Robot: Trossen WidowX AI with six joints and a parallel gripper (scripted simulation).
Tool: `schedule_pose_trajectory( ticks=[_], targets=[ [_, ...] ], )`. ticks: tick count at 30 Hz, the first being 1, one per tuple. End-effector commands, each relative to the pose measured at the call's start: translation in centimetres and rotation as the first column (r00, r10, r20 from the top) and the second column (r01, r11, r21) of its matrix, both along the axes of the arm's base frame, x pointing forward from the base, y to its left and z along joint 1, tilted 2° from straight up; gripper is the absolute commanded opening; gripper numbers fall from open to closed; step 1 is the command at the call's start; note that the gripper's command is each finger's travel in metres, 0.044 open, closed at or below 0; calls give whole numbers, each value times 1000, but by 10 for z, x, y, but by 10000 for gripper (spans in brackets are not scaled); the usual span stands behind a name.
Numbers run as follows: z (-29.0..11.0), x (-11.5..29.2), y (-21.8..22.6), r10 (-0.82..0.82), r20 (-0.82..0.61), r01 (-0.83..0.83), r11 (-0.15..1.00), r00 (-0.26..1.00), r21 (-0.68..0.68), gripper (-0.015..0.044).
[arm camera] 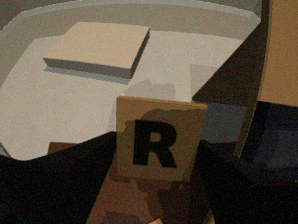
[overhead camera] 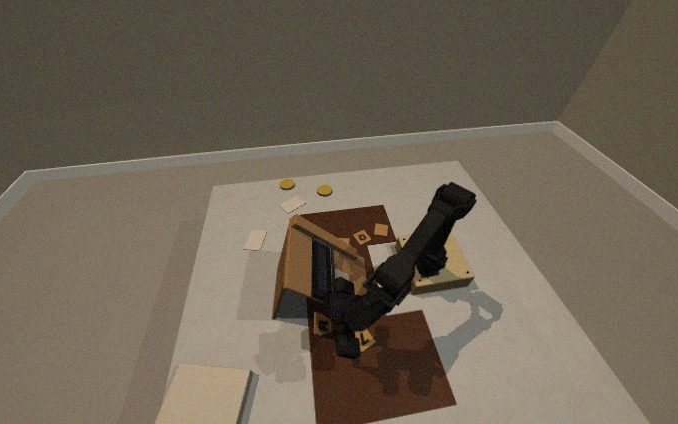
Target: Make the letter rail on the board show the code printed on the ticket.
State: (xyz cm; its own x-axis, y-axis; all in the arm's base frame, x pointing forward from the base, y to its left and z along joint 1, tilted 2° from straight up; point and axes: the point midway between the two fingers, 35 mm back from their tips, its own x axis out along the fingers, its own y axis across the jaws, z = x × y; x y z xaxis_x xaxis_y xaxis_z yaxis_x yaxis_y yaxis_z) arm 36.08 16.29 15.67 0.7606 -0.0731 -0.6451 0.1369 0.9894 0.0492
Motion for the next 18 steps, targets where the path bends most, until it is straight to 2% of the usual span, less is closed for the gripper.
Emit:
schedule_pose_trajectory(
  ticks=[1,18],
  targets=[
    [-2,-1,-2,6,-7,-6,1000,1000,-1,0],
    [-2,-2,-10,6,-7,-6,1000,1000,-2,0]
  ],
)
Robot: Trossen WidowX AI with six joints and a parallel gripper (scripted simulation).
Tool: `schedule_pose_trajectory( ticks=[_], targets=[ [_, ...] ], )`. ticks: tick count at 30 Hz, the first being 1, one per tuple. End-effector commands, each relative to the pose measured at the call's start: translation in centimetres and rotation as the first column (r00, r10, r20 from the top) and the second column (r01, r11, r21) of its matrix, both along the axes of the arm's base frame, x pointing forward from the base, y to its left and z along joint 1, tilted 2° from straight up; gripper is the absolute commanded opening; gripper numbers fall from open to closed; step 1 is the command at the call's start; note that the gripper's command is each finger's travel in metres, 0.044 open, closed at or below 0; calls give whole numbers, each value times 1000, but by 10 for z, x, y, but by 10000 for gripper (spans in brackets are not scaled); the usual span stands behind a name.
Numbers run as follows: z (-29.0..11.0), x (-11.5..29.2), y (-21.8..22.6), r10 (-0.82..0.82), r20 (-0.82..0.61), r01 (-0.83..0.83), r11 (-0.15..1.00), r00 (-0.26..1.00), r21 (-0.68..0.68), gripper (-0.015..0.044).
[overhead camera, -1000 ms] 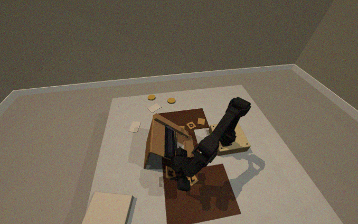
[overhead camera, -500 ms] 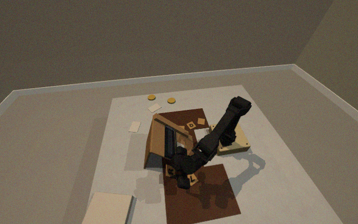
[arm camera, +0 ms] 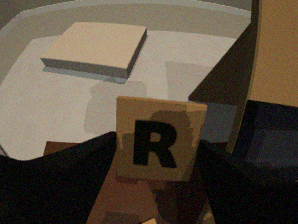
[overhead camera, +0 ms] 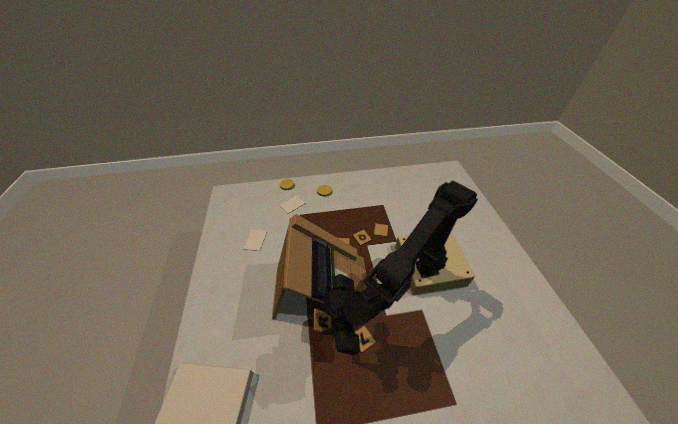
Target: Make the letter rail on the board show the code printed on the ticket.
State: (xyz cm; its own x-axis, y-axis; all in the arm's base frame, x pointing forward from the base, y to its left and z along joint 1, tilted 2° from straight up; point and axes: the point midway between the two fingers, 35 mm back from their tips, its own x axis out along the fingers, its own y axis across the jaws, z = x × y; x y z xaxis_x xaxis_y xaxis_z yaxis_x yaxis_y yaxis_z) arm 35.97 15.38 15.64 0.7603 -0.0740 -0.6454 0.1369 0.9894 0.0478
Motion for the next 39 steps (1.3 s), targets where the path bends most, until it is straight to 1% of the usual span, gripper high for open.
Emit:
schedule_pose_trajectory(
  ticks=[1,39],
  targets=[
    [-2,-1,-2,6,-6,-6,1000,1000,-1,0],
    [-3,-4,-21,6,-6,-6,1000,1000,-3,0]
  ],
)
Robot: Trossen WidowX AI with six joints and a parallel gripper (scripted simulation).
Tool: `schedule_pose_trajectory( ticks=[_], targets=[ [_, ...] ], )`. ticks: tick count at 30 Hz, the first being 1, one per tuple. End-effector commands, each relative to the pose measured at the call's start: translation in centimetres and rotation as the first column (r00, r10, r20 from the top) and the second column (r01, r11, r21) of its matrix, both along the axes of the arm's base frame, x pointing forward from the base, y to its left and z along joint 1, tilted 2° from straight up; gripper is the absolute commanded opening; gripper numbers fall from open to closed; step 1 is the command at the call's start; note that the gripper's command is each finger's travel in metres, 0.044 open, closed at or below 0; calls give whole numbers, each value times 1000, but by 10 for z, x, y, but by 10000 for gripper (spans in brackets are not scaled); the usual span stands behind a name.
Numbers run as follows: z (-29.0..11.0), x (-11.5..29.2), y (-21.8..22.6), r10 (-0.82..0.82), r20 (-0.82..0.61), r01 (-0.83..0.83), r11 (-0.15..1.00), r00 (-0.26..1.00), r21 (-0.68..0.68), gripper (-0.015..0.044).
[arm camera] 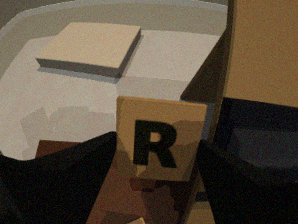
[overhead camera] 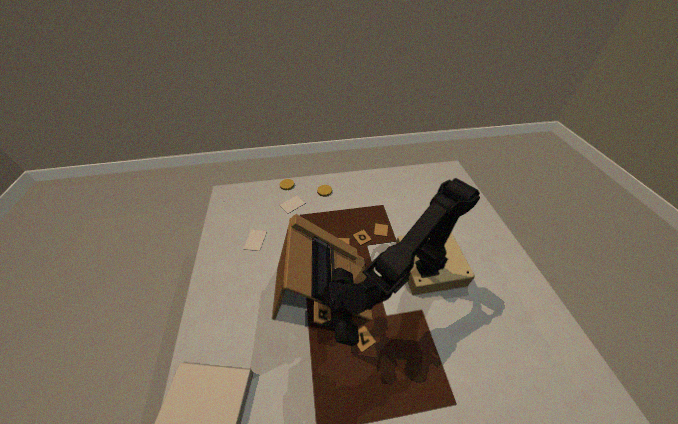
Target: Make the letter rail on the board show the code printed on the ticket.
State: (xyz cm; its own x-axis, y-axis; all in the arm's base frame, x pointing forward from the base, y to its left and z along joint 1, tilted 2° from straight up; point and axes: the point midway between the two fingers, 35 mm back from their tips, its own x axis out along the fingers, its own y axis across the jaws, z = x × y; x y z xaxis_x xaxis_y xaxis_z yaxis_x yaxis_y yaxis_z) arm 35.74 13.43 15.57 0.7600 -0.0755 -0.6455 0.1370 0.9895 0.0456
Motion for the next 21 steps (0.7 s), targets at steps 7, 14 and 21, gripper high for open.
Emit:
schedule_pose_trajectory(
  ticks=[7,14,21],
  targets=[
    [-2,-2,-5,6,-6,-6,1000,1000,-1,0],
    [-2,-2,-8,6,-6,-6,1000,1000,-1,0],
    [-2,-3,-12,6,-6,-6,1000,1000,-2,0]
  ],
)
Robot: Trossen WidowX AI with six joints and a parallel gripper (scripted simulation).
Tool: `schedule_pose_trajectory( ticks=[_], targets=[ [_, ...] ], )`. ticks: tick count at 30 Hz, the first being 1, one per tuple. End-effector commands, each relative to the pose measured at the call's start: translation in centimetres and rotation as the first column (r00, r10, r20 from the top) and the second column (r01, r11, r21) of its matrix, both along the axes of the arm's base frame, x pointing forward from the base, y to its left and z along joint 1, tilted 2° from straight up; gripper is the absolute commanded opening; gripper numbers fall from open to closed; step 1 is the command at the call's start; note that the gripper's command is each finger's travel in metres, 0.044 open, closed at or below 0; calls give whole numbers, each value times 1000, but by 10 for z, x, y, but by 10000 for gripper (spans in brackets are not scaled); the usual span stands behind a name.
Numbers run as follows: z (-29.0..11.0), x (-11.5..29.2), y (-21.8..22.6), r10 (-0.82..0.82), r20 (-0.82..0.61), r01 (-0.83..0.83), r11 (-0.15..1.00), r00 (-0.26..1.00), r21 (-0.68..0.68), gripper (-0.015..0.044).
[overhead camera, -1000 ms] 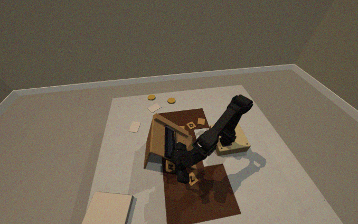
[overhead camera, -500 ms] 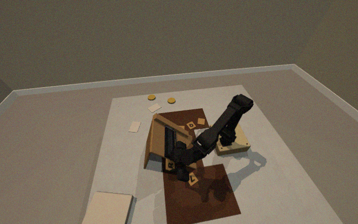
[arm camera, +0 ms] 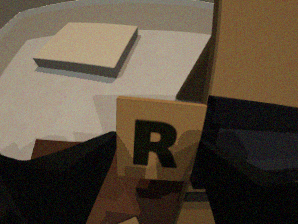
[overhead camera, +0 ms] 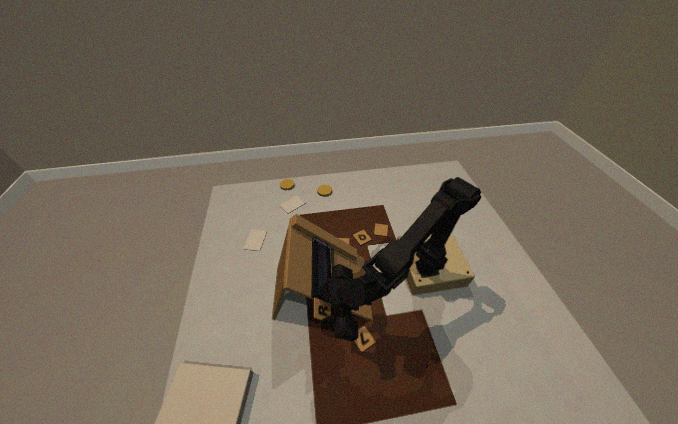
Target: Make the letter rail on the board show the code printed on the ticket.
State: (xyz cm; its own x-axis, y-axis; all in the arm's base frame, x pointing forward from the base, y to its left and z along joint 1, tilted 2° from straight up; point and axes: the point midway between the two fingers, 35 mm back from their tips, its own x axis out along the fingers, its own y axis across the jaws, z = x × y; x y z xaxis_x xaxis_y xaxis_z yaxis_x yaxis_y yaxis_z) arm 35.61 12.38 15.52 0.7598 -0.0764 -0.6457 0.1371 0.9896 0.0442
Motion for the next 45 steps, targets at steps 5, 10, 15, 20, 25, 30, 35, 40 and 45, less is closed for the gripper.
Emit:
schedule_pose_trajectory(
  ticks=[5,10,15,20,25,30,35,40,45],
  targets=[
    [-2,-2,-4,6,-5,-6,1000,1000,0,0],
    [-2,-2,-6,6,-5,-6,1000,1000,-1,0],
    [-2,-2,-9,6,-5,-6,1000,1000,-1,0],
    [-2,-2,-11,6,-5,-6,1000,1000,-1,0],
    [-2,-3,-14,6,-5,-6,1000,1000,-1,0],
    [-2,-3,-16,6,-5,-6,1000,1000,-2,0],
    [-2,-3,-19,6,-5,-6,1000,1000,-2,0],
    [-3,-4,-21,6,-5,-6,1000,1000,-2,0],
    [-3,-4,-24,6,-5,-6,1000,1000,-2,0]
  ],
)
